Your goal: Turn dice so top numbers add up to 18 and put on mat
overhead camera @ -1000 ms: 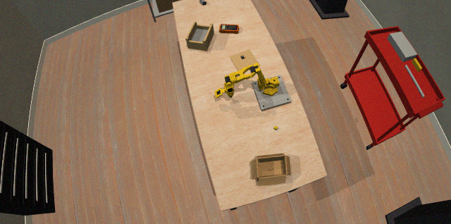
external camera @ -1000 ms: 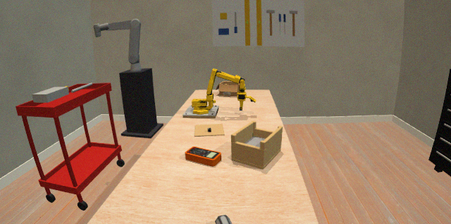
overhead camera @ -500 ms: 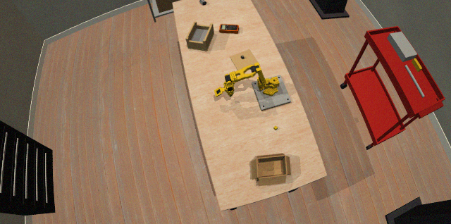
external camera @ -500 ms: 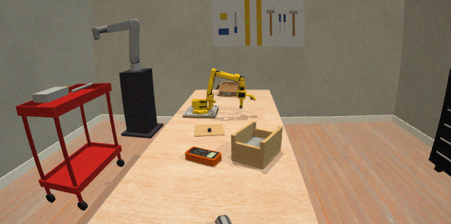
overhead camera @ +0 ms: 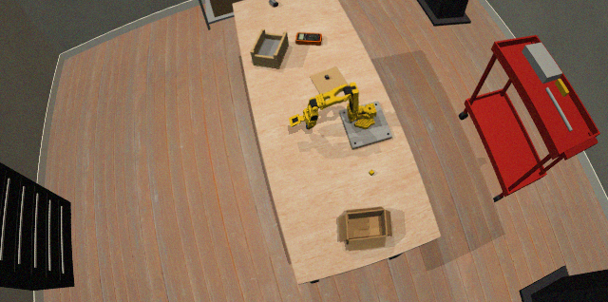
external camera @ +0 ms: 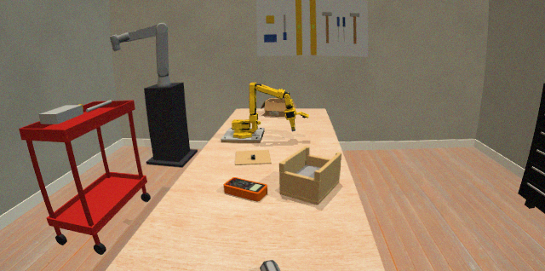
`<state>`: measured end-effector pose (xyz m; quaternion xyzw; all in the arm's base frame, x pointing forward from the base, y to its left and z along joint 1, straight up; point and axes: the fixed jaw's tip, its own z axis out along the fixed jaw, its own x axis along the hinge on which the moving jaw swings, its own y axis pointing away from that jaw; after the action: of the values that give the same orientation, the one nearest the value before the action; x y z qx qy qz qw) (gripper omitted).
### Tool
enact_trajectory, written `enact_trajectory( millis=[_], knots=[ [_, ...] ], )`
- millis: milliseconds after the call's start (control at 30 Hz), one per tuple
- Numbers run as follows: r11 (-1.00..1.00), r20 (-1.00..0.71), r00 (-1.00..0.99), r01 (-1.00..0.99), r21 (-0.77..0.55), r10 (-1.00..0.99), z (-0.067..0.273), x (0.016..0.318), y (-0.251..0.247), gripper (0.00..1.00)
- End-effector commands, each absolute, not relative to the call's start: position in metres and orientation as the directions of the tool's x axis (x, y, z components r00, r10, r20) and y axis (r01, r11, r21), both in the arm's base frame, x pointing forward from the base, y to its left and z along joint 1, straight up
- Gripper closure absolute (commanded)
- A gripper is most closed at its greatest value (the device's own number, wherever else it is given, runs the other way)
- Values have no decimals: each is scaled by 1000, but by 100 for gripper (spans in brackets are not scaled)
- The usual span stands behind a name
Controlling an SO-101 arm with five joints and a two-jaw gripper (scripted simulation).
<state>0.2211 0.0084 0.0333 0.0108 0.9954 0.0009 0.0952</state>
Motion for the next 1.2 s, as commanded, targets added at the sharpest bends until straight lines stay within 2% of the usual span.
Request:
enact_trajectory(
  millis=[0,200,600,1167],
  knots=[
    [999,-291,-956,34,6,34,35,223,5,100],
    [999,-363,-931,42,7,42,36,224,2,100],
    [999,-392,-919,46,7,45,35,226,1,100],
    [997,-650,-757,80,9,67,34,236,-9,100]
  ],
)
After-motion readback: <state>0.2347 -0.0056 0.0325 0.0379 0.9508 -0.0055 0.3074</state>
